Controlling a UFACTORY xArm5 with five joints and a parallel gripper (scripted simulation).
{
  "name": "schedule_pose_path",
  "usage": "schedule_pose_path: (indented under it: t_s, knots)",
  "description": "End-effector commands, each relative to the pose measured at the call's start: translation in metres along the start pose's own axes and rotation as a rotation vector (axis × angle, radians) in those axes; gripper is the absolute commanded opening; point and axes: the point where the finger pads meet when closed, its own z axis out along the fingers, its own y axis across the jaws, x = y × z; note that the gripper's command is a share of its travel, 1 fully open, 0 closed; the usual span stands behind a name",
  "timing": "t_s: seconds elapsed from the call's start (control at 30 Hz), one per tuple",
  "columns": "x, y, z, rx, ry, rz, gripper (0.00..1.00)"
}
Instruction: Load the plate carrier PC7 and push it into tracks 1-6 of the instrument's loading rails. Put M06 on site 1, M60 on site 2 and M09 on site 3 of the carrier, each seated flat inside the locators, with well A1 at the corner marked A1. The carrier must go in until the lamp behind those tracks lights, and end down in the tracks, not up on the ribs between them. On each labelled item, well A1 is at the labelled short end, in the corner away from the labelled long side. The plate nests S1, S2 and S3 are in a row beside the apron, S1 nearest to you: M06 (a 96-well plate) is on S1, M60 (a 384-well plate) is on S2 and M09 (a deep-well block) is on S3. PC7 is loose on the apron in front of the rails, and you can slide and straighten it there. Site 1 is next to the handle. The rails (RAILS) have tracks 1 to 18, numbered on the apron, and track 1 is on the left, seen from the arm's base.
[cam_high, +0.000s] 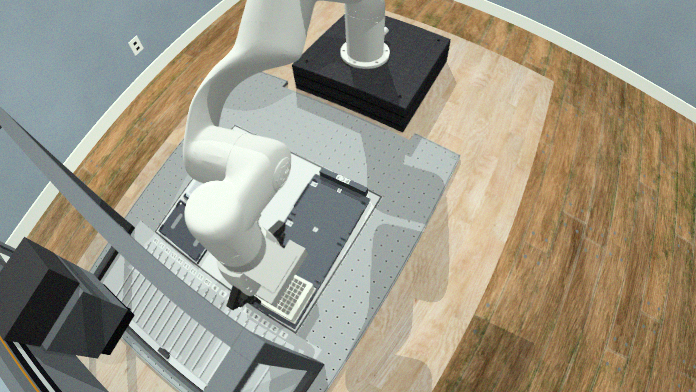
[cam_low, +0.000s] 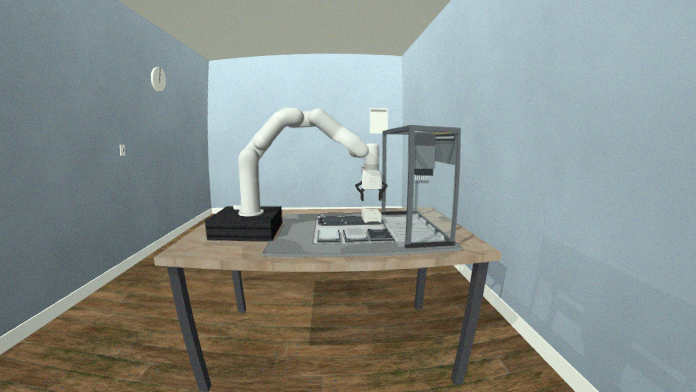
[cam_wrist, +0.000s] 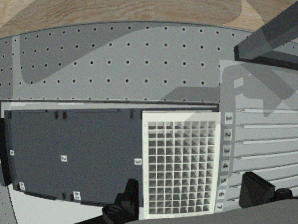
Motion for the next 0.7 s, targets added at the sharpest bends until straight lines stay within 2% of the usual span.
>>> schedule_pose_path:
  t_s: [0.0, 0.67]
  knots:
    - [0.000, 0.002, -0.010, -0.005, 0.007, 0.000, 1.00]
    - [0.000, 0.002, -0.040, -0.005, 0.007, 0.000, 1.00]
